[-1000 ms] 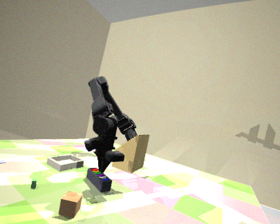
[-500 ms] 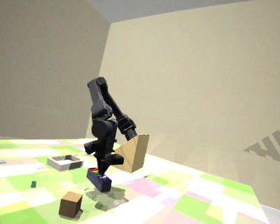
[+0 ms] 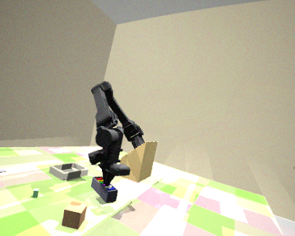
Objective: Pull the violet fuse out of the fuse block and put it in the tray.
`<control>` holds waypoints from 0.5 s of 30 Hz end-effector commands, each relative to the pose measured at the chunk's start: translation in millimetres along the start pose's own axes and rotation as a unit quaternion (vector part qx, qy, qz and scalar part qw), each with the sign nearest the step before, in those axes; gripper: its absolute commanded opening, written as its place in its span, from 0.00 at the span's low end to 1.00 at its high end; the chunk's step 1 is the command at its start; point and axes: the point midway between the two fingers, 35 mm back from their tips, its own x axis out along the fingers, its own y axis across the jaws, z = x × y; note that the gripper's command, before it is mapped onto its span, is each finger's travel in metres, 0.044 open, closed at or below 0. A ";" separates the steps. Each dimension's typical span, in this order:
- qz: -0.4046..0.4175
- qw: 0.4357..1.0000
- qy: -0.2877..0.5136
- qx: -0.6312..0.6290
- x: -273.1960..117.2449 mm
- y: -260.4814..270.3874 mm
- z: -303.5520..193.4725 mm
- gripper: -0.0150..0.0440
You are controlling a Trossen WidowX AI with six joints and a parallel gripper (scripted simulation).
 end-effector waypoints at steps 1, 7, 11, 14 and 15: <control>0.000 1.000 0.000 0.000 -0.3 0.1 0.1 0.28; 0.000 1.000 0.000 0.000 -0.4 0.1 0.1 0.25; 0.000 1.000 0.000 0.000 -2.0 0.2 0.2 0.25; 0.000 1.000 0.000 0.000 -3.4 0.3 0.2 0.25; 0.000 1.000 0.000 0.000 -3.9 0.3 0.3 0.25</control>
